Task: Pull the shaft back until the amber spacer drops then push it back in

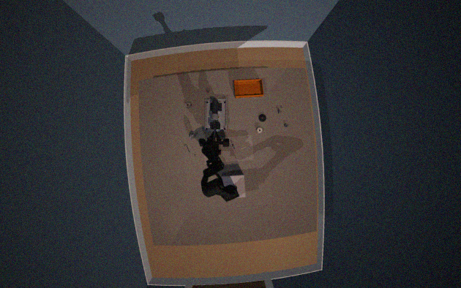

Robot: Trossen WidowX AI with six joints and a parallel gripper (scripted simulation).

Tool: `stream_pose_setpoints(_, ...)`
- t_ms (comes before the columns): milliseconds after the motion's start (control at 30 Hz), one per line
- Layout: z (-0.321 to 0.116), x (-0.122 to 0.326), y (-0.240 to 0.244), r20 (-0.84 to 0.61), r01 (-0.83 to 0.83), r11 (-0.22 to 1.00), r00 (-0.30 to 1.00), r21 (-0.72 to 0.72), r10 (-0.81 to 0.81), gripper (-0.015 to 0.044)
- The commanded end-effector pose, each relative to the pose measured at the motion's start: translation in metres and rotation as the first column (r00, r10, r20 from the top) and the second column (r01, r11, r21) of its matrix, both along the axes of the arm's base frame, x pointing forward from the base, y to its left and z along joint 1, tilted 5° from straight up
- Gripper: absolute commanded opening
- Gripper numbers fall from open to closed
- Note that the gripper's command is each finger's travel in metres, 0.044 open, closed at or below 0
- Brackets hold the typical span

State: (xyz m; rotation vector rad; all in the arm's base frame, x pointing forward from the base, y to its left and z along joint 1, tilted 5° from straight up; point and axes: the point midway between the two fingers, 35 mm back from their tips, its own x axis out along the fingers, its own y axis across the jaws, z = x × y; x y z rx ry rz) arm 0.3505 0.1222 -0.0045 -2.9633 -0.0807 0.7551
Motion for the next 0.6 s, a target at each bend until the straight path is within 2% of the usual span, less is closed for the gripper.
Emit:
stream_pose_setpoints(0,0.0007,0.0031,-0.0003,0.003,0.001,1.000,1.000,-0.002,-0.001,0.0000)
stream_pose_setpoints(567,0.0009,0.0079,-0.0002,0.003,0.001,1.000,1.000,-0.002,-0.001,0.0000)
